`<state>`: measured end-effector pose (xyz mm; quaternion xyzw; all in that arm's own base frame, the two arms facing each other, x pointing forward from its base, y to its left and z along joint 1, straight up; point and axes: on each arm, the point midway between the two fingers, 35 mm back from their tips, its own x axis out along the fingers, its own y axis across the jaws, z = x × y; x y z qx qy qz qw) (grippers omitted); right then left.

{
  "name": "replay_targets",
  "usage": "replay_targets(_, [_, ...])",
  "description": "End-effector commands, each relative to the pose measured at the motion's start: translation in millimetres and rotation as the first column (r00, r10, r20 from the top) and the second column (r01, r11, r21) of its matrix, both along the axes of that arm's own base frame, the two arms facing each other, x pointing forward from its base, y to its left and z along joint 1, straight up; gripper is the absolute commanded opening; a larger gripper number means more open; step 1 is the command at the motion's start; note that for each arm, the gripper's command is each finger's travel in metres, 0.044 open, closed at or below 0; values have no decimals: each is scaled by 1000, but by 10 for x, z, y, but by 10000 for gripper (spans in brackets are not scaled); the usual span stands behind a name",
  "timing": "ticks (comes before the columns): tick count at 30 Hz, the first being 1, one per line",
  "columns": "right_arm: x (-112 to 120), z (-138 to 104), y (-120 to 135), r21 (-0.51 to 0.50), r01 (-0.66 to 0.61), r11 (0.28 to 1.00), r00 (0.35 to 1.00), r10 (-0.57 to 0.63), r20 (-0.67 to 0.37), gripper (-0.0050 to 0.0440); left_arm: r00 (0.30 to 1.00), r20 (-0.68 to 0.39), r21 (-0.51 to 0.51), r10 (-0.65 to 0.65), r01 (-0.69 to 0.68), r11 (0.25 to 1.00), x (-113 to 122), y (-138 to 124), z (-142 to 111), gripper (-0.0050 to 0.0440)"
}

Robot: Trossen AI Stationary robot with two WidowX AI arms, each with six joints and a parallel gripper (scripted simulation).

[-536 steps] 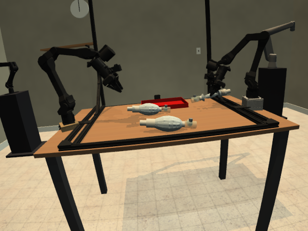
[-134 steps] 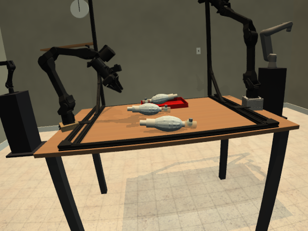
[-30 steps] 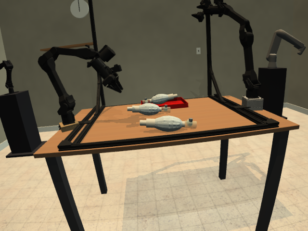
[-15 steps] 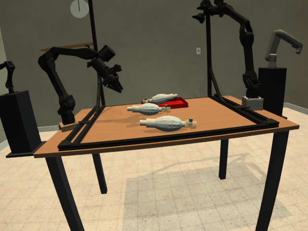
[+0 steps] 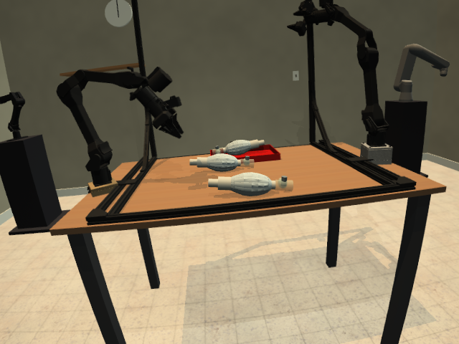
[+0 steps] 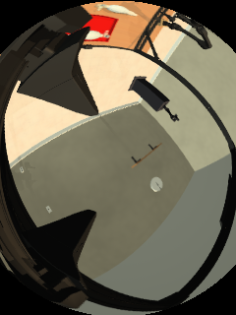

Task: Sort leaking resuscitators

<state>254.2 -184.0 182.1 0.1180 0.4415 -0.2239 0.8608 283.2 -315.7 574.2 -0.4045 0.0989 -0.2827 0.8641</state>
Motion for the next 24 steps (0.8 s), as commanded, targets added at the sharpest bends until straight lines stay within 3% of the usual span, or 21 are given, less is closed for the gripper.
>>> replay_targets(1, [3,3,3,0,-2,1000,1000,2,1,440,976,-183,279,119,-65,958,320,-247,-673,440])
replay_targets(6, [3,3,3,0,-2,1000,1000,2,1,440,976,-183,279,119,-65,958,315,-243,-672,440])
replay_targets(7, [1,4,3,0,-2,1000,1000,2,1,440,1000,-27,29,14,-13,999,70,-68,-139,440])
replay_targets(11, [1,4,3,0,-2,1000,1000,2,1,440,993,-108,131,56,-41,990,319,-298,-614,440])
replay_targets(17, [1,4,3,0,-2,1000,1000,2,1,440,967,-214,287,135,-70,955,294,-238,-740,440])
replay_targets(23, [1,4,3,0,-2,1000,1000,2,1,440,967,-214,287,135,-70,955,292,-238,-745,440])
replay_targets(24, [2,4,2,0,0,1000,1000,0,2,440,998,-67,30,17,-15,999,41,-69,-208,440])
